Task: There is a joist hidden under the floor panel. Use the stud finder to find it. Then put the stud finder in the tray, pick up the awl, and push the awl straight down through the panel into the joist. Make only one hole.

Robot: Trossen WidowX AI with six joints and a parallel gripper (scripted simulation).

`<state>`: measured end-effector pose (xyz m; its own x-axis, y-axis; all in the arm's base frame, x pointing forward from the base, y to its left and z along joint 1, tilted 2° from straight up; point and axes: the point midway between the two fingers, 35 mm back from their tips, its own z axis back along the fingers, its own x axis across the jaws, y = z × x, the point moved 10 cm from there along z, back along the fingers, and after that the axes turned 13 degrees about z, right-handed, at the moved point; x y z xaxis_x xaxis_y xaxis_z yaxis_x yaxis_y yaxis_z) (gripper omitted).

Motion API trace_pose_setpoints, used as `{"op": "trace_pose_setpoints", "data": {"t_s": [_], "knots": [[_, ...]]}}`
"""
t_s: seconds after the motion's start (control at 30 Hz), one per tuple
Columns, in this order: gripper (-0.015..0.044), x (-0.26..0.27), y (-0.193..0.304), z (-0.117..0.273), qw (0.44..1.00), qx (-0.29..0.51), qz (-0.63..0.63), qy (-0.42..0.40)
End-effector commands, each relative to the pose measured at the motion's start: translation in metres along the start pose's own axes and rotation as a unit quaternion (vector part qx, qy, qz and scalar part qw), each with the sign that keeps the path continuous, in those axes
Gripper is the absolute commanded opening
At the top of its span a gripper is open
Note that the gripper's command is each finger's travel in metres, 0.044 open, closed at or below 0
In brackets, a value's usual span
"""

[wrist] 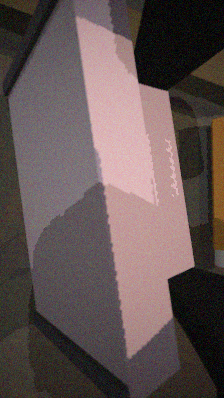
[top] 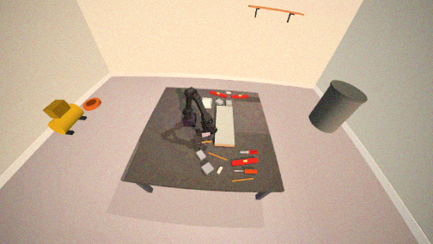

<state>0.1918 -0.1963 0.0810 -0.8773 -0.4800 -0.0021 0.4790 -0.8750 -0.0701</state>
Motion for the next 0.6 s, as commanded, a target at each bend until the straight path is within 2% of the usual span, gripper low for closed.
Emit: {"op": "trace_pose_setpoints", "data": {"t_s": [0.0, 0.23, 0.57], "knots": [[0.0183, 0.000, 0.000, 0.006, 1.000, -0.001, 0.002, 0.000], [0.0000, -0.001, -0.001, 0.021, 1.000, -0.001, 0.002, 0.000], [0.0000, -0.001, -0.003, 0.042, 1.000, -0.001, 0.002, 0.000]]}}
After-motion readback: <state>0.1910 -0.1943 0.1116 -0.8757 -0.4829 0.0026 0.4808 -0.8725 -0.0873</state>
